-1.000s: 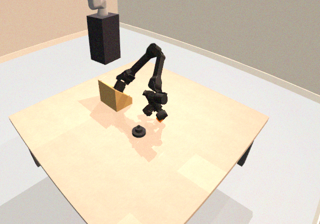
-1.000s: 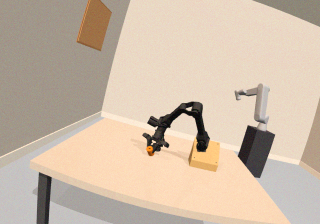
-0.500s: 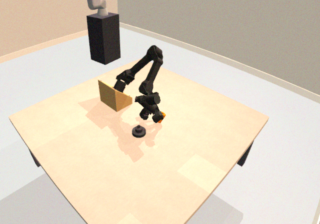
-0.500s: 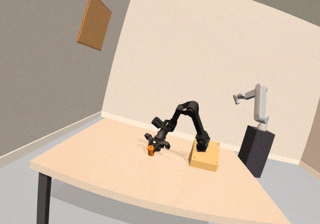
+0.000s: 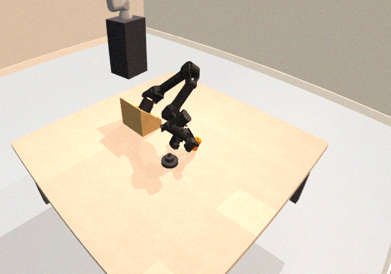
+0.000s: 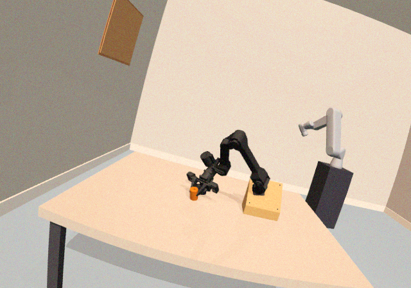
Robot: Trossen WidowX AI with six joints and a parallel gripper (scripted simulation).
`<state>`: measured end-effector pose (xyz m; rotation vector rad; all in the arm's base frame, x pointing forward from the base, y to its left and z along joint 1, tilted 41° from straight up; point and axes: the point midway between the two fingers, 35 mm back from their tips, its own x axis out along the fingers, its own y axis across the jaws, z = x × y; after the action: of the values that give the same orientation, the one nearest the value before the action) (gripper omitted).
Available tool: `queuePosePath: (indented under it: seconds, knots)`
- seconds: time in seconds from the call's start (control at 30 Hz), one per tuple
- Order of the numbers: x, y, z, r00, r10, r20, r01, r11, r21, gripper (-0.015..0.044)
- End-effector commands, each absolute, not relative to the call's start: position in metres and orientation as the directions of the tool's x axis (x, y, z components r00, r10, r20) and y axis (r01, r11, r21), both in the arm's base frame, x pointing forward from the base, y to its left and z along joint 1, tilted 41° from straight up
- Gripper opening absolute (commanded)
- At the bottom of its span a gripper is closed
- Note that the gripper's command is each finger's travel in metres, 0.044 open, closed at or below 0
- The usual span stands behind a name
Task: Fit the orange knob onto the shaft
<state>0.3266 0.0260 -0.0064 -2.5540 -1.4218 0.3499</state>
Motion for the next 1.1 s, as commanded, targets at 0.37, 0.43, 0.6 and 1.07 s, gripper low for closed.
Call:
queuePosePath:
  seconds: [0.37,0.43,0.6,1.07]
  knots:
    - [0.3199,0.0254,-0.0109,0.516,0.855,-0.055,0.8,-0.504,-0.327,0.0179]
    - [0.3202,0.0252,-0.0107,0.514,0.855,-0.064,0.803,-0.506,-0.315,0.0179]
    - [0.3184,0.0239,-0.012,0.51,0.857,-0.076,0.807,-0.508,-0.3,0.0179]
    - [0.3192,0.0238,-0.0125,0.516,0.853,-0.073,0.806,-0.513,-0.295,0.026]
